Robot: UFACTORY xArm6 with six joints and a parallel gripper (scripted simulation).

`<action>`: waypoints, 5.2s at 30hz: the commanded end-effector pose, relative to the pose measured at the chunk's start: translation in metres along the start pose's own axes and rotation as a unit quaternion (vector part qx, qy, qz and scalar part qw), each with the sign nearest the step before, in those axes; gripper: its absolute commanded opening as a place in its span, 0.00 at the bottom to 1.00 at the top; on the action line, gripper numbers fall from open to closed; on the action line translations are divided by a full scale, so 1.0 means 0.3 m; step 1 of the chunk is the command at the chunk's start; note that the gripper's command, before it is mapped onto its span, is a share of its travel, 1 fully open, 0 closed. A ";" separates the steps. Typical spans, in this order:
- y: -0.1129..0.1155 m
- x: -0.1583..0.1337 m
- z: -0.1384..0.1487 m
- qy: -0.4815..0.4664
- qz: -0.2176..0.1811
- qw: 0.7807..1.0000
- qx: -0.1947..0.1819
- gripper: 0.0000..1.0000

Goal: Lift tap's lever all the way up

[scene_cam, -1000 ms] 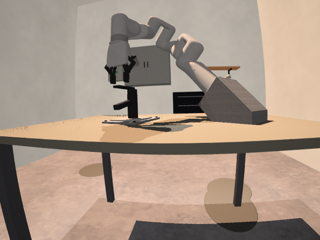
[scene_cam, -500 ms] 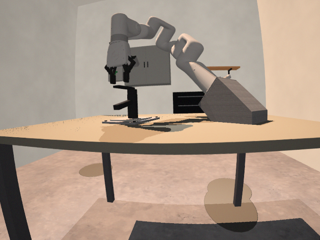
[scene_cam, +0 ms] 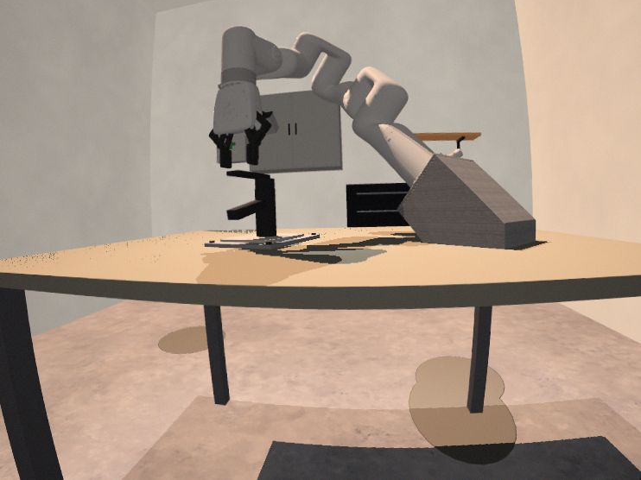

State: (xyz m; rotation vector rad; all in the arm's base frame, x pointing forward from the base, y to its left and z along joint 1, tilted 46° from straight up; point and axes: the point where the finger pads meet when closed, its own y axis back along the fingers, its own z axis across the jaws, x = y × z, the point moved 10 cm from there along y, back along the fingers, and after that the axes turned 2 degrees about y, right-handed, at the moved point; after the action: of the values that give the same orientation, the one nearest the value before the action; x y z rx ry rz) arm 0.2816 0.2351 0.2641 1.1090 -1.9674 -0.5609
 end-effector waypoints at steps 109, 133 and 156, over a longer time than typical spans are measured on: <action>-0.116 -0.001 -0.002 -0.001 -0.001 1.000 0.001 0.00; -0.116 -0.001 -0.002 -0.001 -0.001 1.000 0.001 0.00; -0.009 0.035 -0.001 -0.001 -0.001 1.000 0.001 0.00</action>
State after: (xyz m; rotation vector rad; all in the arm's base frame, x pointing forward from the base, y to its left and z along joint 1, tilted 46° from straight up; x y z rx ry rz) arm 0.2835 0.2233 0.2610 1.1093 -1.9669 -0.5612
